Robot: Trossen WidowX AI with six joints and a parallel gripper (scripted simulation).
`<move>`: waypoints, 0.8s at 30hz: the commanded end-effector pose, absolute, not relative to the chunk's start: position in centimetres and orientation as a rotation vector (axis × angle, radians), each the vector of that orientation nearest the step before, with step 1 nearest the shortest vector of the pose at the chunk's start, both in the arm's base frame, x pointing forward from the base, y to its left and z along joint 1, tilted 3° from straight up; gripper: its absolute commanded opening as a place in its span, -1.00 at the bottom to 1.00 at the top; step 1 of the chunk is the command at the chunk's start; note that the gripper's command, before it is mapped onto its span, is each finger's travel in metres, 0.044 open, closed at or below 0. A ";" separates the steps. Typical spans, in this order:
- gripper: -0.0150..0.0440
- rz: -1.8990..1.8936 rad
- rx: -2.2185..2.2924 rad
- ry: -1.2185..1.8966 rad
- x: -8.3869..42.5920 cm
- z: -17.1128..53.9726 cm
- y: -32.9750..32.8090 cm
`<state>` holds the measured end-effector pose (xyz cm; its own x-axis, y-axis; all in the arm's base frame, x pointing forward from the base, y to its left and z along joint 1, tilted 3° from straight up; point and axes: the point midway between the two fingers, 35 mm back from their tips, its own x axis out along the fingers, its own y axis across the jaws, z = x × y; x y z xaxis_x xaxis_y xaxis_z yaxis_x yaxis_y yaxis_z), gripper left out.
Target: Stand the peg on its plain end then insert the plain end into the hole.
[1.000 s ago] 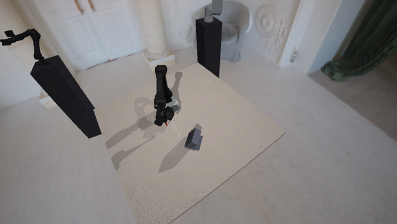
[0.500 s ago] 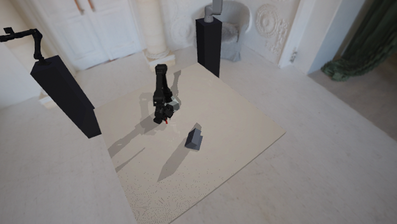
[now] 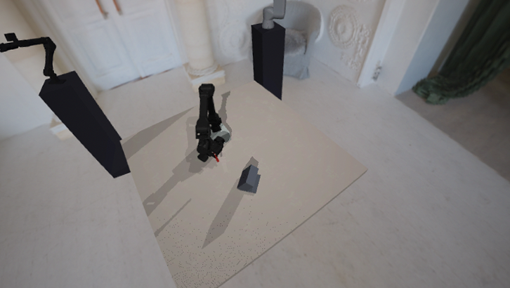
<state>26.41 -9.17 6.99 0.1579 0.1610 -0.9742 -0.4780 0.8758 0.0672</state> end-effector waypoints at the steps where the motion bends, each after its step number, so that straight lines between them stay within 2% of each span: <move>1: -0.49 0.456 -0.222 1.307 27.2 7.0 -9.0; 24: -0.49 0.436 0.065 1.165 30.4 6.9 -8.2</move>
<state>29.82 -8.27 6.77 0.2977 0.3394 -0.8923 -0.3214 0.9157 0.2411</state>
